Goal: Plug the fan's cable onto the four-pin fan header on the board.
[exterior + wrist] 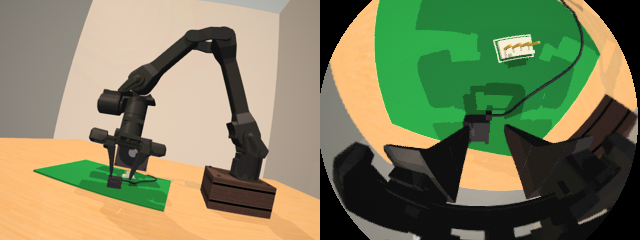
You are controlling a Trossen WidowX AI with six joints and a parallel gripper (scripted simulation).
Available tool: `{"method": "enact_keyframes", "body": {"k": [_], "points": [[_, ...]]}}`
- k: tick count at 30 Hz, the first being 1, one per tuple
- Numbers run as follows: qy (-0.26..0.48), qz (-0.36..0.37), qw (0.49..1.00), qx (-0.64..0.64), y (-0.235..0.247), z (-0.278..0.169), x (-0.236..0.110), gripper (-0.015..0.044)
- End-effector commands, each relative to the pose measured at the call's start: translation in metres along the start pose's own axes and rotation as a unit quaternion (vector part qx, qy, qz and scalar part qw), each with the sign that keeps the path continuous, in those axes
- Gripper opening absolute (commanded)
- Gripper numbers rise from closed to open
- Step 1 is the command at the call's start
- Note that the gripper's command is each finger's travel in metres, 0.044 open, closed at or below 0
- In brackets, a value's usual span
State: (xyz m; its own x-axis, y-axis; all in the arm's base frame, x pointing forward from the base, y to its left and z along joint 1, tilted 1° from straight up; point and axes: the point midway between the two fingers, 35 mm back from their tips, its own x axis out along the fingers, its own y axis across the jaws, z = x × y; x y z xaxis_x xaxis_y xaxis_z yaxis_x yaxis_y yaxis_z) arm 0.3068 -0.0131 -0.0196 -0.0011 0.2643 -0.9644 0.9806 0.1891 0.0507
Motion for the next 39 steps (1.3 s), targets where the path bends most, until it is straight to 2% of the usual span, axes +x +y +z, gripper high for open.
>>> {"method": "enact_keyframes", "body": {"k": [1, 3, 23, 39], "points": [[-0.001, -0.015, 1.000, 0.005, -0.006, 0.002, 0.010, 0.0210], [-0.001, 0.000, 1.000, 0.000, 0.000, 0.000, 0.000, 0.0205], [-0.118, -0.016, 0.993, -0.002, 0.004, -0.023, -0.056, 0.0205], [-0.107, -0.017, 0.994, -0.004, 0.003, -0.022, -0.051, 0.0205]]}}
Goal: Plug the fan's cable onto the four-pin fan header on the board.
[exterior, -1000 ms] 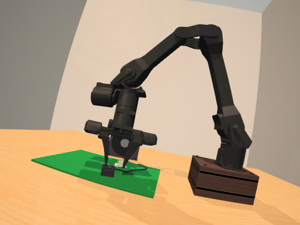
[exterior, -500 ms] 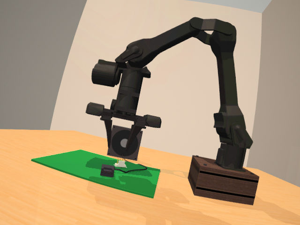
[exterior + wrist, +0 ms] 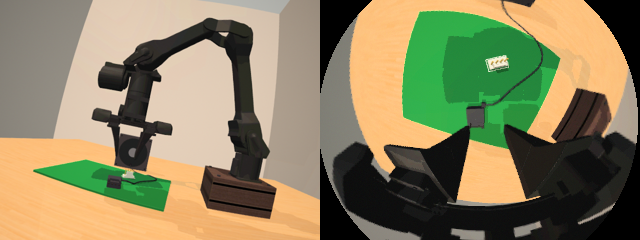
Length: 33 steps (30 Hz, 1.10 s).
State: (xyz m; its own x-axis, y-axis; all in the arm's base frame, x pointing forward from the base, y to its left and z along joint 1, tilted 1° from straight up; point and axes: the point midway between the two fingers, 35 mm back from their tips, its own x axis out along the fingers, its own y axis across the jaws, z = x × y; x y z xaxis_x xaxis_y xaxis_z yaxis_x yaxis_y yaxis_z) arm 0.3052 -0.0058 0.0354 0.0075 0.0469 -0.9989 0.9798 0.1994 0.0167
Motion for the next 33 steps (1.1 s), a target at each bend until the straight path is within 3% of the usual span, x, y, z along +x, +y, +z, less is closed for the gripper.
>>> {"method": "enact_keyframes", "body": {"k": [1, 18, 27, 33], "points": [[0.002, 0.001, 1.000, -0.002, 0.0002, -0.0005, 0.0004, 0.0205], [0.002, 0.001, 1.000, -0.002, 0.0002, -0.0005, 0.0004, 0.0205], [0.002, 0.001, 1.000, -0.002, 0.0002, -0.0005, 0.0004, 0.0440], [0.002, 0.001, 1.000, -0.002, 0.0002, -0.0005, 0.0004, 0.0440]]}}
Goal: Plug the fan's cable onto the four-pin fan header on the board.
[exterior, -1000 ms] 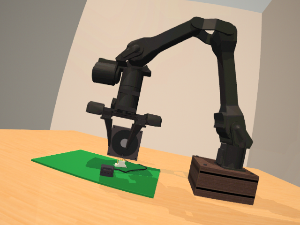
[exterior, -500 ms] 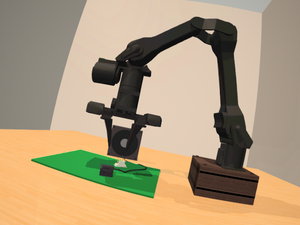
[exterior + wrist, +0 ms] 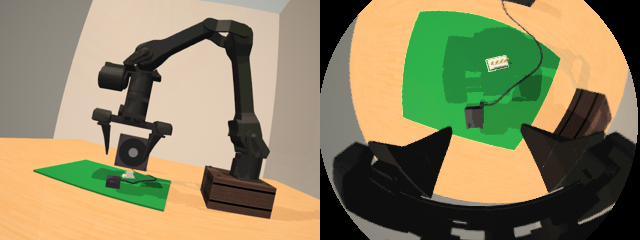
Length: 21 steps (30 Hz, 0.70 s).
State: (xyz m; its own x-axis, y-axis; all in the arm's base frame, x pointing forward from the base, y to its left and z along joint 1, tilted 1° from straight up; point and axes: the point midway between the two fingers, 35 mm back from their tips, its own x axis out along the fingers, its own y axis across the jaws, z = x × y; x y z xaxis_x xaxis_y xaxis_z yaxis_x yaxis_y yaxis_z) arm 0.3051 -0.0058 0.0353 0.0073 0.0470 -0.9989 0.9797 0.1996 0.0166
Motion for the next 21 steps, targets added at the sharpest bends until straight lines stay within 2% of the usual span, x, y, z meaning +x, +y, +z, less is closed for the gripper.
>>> {"method": "enact_keyframes", "body": {"k": [1, 18, 21], "points": [[0.001, 0.001, 1.000, -0.002, 0.0002, -0.0004, 0.0004, 0.0440], [0.000, 0.000, 1.000, 0.000, 0.0000, 0.0000, 0.0000, 0.0440], [0.040, -0.002, 0.999, -0.002, 0.0073, 0.0014, -0.0021, 0.0361]]}}
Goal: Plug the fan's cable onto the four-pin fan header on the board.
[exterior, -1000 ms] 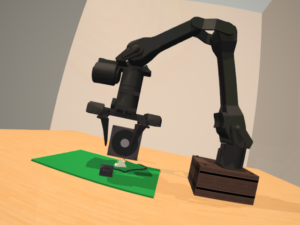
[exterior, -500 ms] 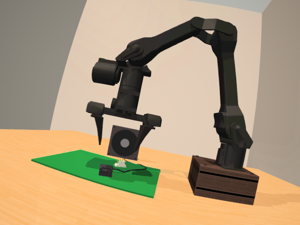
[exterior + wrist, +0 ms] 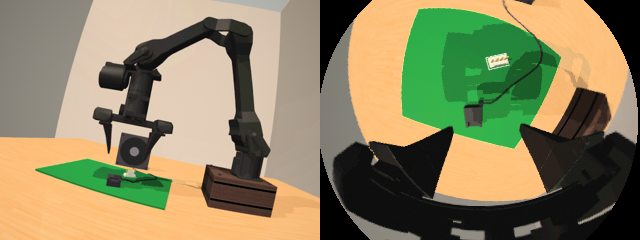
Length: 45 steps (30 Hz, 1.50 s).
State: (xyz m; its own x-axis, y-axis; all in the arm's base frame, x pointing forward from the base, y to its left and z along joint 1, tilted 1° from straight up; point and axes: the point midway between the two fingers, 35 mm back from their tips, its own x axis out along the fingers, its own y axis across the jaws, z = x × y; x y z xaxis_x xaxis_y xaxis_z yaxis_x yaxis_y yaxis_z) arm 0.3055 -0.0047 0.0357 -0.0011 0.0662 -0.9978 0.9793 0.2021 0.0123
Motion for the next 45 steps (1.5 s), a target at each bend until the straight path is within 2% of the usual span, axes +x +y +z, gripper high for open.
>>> {"method": "enact_keyframes", "body": {"k": [1, 3, 6, 15, 21, 45], "points": [[0.058, 0.001, 0.998, -0.001, 0.012, 0.004, -0.004, 0.0335], [0.093, 0.004, 0.996, -0.001, 0.019, 0.006, -0.007, 0.0282], [0.097, 0.004, 0.995, -0.001, 0.020, 0.006, -0.007, 0.0210], [0.097, 0.004, 0.995, -0.001, 0.020, 0.006, -0.007, 0.0210], [0.097, 0.004, 0.995, -0.001, 0.020, 0.008, 0.025, 0.0210], [0.098, 0.004, 0.995, -0.001, 0.020, 0.010, 0.056, 0.0210]]}}
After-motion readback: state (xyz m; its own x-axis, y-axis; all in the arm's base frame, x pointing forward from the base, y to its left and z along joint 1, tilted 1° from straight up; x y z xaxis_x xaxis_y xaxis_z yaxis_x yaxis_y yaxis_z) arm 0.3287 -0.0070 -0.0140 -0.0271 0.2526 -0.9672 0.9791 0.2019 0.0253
